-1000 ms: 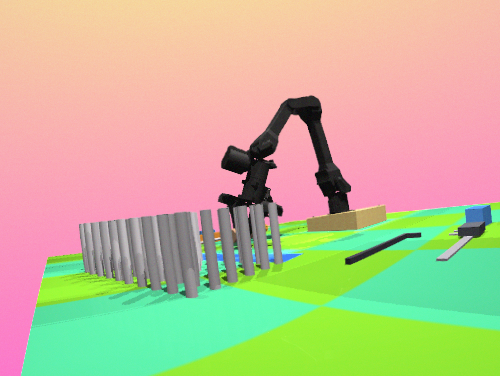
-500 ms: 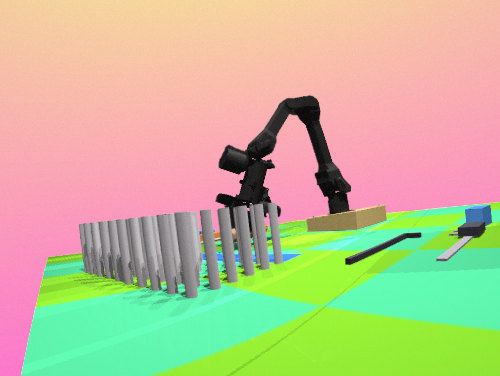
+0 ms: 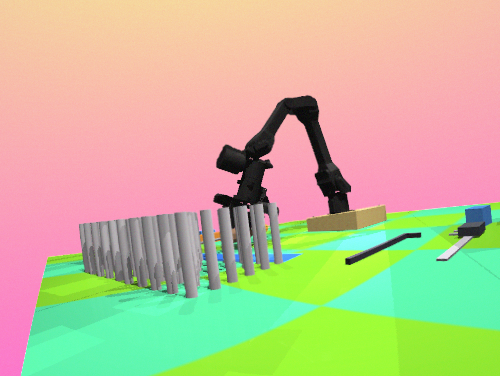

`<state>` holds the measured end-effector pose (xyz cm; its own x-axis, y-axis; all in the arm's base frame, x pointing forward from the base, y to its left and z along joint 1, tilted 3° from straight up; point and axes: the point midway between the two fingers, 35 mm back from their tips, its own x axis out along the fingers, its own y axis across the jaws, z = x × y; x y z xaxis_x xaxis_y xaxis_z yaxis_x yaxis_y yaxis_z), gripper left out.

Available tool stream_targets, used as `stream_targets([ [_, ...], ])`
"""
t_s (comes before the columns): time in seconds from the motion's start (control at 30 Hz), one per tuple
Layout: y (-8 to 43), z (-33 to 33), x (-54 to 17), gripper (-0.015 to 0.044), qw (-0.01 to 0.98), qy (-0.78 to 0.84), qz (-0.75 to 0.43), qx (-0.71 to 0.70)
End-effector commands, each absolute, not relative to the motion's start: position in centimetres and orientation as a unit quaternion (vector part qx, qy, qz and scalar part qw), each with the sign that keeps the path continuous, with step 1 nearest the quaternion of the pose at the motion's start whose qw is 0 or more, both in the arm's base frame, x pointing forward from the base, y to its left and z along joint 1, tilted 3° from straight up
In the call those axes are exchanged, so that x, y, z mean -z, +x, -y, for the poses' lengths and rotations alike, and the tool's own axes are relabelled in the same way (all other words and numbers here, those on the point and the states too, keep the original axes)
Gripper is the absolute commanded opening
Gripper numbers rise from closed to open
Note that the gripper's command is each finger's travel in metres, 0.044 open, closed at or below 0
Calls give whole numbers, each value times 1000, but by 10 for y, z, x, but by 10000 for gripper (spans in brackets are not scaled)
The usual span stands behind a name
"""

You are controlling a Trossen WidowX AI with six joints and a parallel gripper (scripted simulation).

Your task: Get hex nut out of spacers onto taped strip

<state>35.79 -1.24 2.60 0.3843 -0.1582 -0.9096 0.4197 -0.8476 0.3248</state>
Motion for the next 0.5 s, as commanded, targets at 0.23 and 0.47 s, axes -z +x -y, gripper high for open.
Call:
stream_targets([
  [0.23,366,10,-28,0,263,791,-79,546],
  [0.47,370,8,-29,0,263,791,-80,546],
])
